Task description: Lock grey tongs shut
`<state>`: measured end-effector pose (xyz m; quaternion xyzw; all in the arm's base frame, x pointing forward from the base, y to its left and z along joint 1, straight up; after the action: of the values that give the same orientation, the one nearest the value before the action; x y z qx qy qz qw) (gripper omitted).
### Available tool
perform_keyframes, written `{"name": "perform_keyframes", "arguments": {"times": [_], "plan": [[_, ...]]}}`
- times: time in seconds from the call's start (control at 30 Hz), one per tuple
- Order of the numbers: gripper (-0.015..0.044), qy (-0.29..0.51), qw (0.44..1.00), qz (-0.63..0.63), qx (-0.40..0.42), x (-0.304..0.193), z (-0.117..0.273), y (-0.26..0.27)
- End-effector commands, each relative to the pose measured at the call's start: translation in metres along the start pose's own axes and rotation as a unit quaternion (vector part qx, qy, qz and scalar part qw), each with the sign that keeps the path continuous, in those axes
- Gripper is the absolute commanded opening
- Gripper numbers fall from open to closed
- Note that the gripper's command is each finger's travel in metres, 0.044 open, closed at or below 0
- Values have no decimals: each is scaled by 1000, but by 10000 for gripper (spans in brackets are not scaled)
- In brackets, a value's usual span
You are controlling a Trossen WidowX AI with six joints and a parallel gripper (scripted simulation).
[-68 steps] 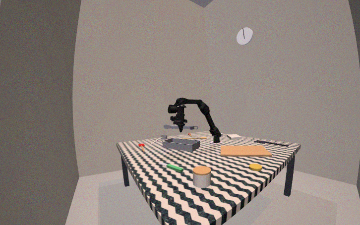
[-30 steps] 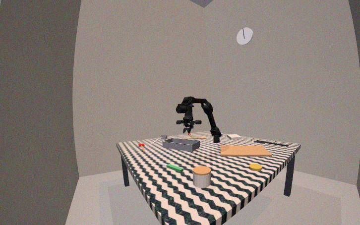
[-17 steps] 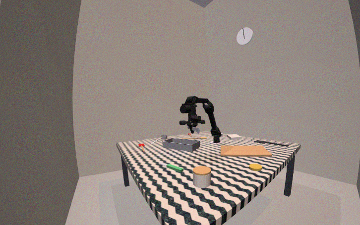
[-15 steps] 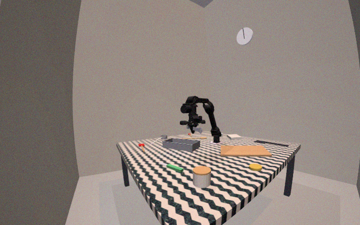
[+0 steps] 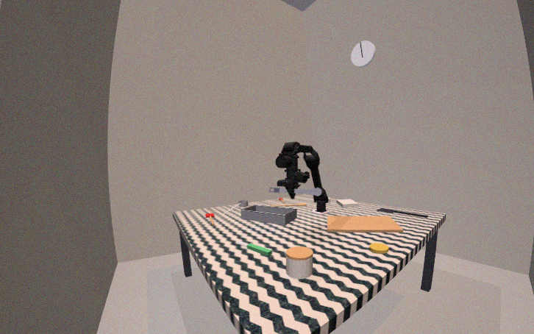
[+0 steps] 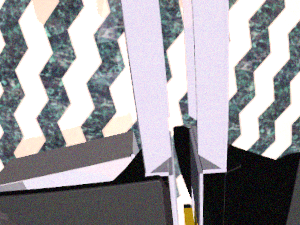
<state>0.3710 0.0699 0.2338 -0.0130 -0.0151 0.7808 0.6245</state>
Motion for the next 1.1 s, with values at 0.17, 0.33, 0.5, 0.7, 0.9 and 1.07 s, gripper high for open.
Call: {"name": "perform_keyframes", "arguments": {"times": [0.17, 0.33, 0.5, 0.7, 0.9, 1.07], "plan": [[-150, 0, 984, 181, -2, 21, 2, 2], [-150, -1, 960, 281, -2, 33, 2, 4], [-150, -2, 926, 378, -1, 44, 2, 6], [-150, -3, 872, 489, -1, 58, 2, 8], [-150, -3, 846, 533, -1, 64, 2, 10], [-150, -4, 850, 527, -1, 72, 2, 12]]}}
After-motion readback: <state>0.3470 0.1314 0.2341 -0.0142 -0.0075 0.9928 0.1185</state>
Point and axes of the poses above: the point midway between the two fingers, 35 mm back from their tips, its own z axis back along the fingers, its own y axis across the jaws, x = y × z, the point moved 4 cm from there along z, back along the fingers, and after that the axes turned 3 degrees about z, right-handed, at the moved point
